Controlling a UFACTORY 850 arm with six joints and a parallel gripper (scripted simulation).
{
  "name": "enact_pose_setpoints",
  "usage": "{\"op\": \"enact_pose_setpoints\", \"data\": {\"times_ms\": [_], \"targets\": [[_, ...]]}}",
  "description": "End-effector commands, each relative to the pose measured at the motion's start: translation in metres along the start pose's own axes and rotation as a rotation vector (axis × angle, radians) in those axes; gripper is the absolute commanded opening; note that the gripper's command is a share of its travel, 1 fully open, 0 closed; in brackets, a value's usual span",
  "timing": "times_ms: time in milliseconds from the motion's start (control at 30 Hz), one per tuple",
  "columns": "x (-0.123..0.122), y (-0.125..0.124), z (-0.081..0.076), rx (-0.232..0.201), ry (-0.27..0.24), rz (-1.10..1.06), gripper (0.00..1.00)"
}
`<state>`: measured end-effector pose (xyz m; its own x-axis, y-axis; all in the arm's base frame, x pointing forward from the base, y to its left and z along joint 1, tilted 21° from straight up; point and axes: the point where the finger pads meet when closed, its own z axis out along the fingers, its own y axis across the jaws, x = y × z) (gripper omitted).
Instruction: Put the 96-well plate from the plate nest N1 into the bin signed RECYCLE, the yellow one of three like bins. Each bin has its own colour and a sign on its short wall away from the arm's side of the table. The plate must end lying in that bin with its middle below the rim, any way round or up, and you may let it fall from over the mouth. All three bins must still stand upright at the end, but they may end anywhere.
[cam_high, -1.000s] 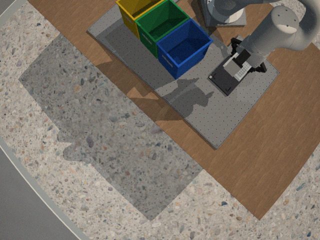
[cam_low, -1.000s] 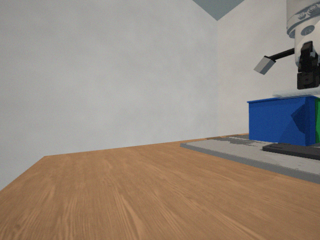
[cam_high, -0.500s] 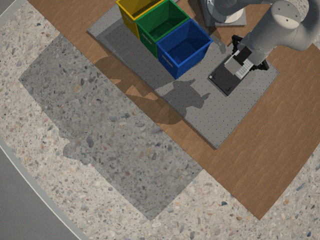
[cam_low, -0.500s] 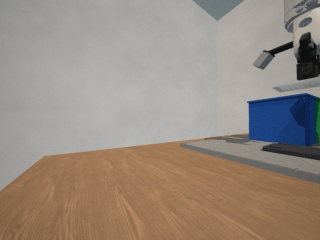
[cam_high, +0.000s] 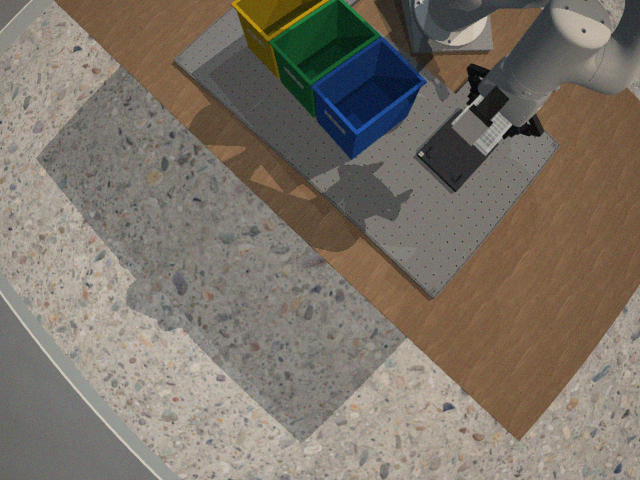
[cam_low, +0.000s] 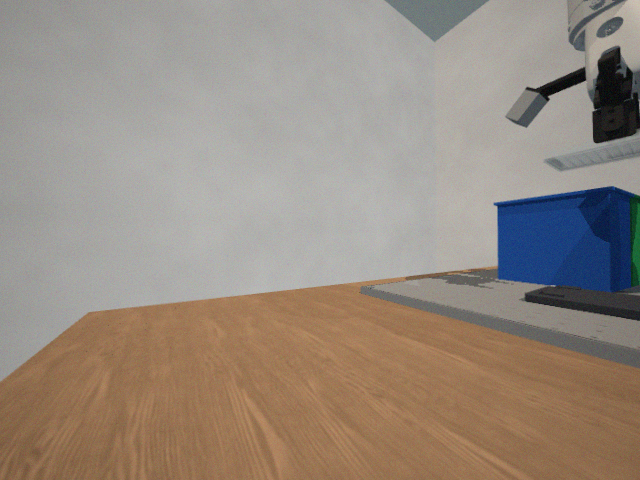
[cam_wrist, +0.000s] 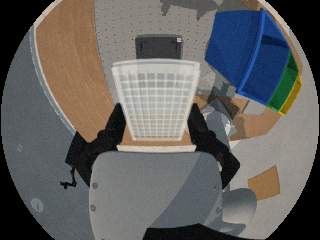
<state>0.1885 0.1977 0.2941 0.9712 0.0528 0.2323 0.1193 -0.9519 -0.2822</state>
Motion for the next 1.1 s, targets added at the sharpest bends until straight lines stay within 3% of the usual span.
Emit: {"op": "enact_pose_setpoints", "data": {"times_ms": [0,533,1067], "targets": [[0.0,0.0,-0.009,0.001,0.001,0.0,0.0],[0.0,0.0,-0.032,0.001,0.001,0.0,0.0],[0.001,0.003,-0.032,0.001,0.001,0.033,0.0]]}}
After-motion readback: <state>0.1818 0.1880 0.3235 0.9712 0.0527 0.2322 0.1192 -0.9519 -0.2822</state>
